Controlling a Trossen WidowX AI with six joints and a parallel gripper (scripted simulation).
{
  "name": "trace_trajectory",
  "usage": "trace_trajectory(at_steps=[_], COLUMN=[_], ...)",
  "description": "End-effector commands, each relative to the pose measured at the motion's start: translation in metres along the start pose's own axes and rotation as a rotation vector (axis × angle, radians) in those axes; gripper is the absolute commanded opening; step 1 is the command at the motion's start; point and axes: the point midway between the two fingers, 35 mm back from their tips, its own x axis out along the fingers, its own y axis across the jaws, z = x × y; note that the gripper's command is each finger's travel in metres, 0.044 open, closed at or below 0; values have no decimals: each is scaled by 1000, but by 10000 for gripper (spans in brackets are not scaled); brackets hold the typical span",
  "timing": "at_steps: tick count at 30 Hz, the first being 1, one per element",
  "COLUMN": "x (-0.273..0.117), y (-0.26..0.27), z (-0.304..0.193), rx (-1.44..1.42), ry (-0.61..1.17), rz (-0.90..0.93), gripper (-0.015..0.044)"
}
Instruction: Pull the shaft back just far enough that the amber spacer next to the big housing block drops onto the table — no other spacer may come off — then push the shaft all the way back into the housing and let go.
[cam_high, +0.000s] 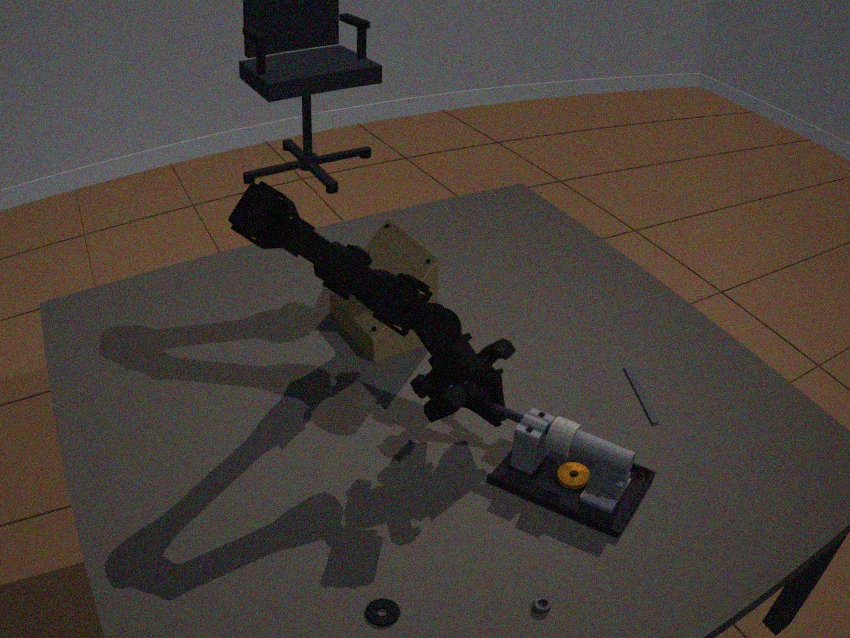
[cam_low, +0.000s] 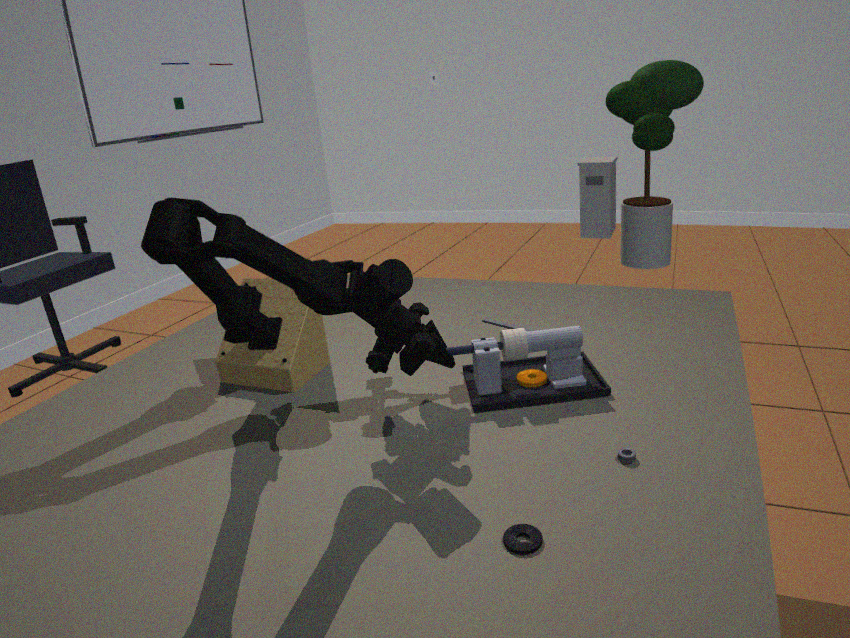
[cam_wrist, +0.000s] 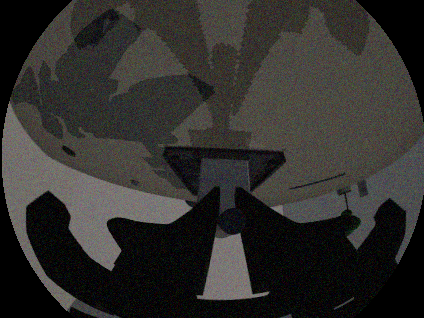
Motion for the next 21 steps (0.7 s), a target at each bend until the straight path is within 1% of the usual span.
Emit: trace_trajectory(at_steps=[1, 21], x=[2, 6], y=[-1, -1], z=[-1, -5], rx=[5, 5], ry=[1, 1], rz=[-3, -3], gripper=[0, 0])
